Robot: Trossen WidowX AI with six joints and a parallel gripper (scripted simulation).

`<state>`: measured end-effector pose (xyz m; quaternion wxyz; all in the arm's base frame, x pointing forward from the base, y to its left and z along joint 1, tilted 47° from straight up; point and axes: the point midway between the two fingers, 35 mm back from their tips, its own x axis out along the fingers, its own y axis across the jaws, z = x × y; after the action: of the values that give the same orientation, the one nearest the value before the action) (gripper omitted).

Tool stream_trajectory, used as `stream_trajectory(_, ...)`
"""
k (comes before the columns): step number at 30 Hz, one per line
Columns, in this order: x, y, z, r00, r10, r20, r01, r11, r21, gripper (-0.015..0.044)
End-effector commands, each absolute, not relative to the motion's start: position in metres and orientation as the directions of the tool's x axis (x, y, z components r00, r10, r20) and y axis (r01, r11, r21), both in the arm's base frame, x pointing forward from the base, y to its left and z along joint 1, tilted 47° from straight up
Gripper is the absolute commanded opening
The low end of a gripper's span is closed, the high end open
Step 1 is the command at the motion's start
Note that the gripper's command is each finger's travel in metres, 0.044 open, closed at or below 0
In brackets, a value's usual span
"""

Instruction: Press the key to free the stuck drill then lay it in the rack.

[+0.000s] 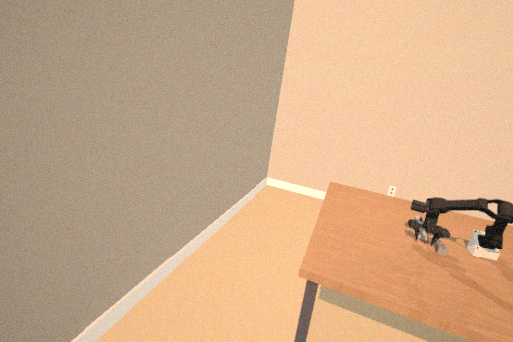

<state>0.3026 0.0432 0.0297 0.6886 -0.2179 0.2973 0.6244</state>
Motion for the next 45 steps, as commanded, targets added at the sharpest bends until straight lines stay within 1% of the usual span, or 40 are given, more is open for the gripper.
stream_trajectory(1,0.302,0.042,0.027,0.045,0.732,-0.680,-0.989,0.127,0.071,0.0440)
stream_trajectory(32,0.300,0.037,0.015,0.046,0.732,-0.680,-0.989,0.128,0.071,0.0440)
stream_trajectory(45,0.302,0.037,0.017,0.049,0.732,-0.680,-0.989,0.131,0.069,0.0099)
